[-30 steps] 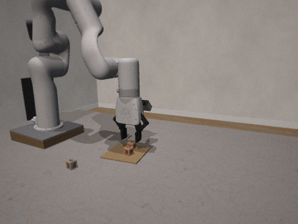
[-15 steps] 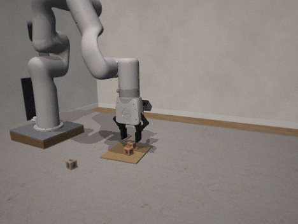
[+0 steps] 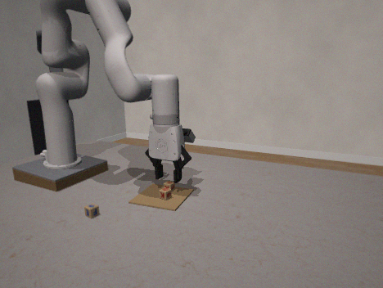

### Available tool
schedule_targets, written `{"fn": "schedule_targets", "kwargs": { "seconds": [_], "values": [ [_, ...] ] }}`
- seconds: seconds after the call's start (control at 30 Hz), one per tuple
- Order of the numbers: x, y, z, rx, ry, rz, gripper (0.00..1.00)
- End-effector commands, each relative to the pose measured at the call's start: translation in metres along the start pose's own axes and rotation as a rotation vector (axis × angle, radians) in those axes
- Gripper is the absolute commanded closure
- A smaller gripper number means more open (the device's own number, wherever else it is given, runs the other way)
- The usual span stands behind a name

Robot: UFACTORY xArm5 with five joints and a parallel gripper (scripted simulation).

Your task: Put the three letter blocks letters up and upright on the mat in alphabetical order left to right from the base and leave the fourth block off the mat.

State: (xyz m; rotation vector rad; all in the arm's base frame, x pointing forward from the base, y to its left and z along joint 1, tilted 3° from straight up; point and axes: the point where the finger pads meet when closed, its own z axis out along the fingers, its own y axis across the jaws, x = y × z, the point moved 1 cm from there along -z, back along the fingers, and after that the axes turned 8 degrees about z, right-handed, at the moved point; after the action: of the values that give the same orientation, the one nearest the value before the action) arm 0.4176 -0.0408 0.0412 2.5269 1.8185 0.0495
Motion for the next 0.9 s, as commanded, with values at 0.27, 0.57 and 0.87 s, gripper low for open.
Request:
{"fn": "schedule_targets", "kwargs": {
  "seconds": [0.27, 0.57, 0.87],
  "values": [
    [0.000, 0.001, -0.001, -0.003, 0.001, 0.000, 0.37],
    [0.000, 0.001, 0.003, -0.003, 0.001, 0.000, 0.37],
    [-0.001, 0.001, 0.018, -0.003, 0.001, 0.000, 0.37]
  ]
}}
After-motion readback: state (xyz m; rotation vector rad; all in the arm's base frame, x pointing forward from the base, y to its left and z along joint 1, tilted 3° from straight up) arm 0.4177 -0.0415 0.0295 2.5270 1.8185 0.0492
